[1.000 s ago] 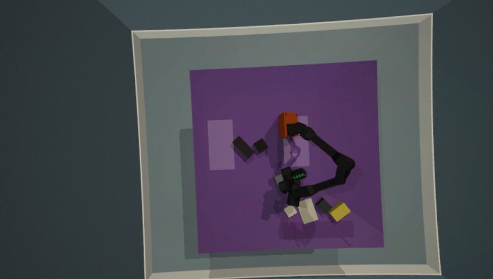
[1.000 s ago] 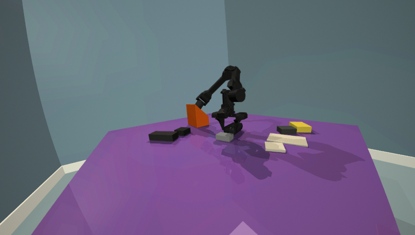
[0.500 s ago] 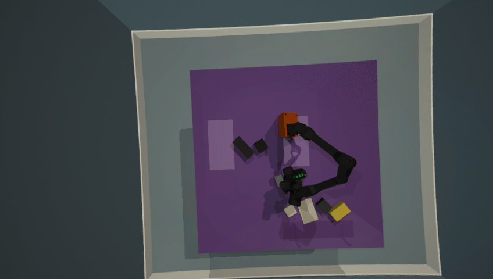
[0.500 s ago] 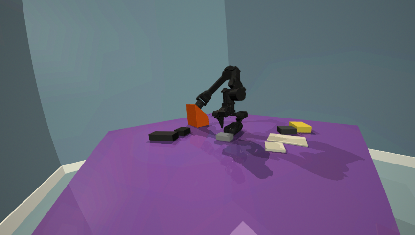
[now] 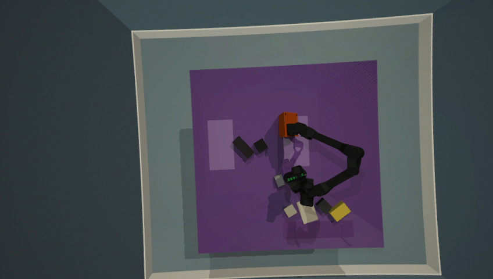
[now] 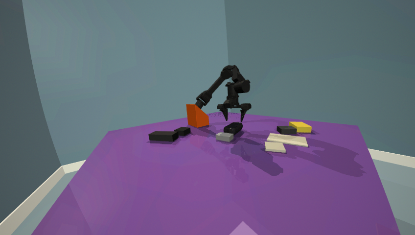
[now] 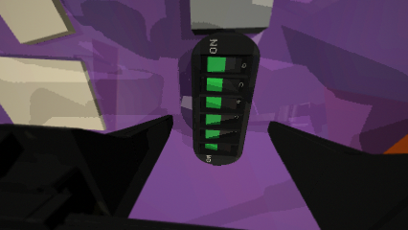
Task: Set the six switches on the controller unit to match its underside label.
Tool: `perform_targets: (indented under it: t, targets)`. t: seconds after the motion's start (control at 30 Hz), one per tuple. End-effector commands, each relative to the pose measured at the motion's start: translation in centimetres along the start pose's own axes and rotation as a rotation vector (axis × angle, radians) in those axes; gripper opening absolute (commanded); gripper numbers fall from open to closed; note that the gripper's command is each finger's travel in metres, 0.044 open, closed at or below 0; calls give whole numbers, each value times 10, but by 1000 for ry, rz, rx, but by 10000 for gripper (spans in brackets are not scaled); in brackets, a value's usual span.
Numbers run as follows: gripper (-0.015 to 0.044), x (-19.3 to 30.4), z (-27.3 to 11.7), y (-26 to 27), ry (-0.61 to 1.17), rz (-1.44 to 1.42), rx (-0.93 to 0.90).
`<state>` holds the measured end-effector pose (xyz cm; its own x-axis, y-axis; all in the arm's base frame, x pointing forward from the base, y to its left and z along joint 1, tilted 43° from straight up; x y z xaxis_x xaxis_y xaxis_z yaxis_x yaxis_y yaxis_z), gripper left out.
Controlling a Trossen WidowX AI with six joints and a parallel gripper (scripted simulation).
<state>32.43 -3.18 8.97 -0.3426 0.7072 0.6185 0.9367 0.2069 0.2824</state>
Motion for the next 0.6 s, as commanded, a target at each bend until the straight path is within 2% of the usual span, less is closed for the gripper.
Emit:
perform_targets:
  t: [0.0, 0.27, 0.43, 0.57]
  targets:
    - [440, 1, 0, -1, 1, 6, 3]
    - [440, 1, -2, -1, 1, 6, 3]
    - [440, 0, -48, 0, -2, 1, 2]
    - [440, 0, -50, 0, -2, 1, 2]
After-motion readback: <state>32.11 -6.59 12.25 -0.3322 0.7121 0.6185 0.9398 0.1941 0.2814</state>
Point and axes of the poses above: the point midway between the two fingers, 35 mm back from their tips, its own z axis out along the fingers, its own y axis across the jaws, x = y × z, the point moved 10 cm from there along -z, back along the fingers, and after that the axes turned 6 degrees about -z, right-handed, at the moved point
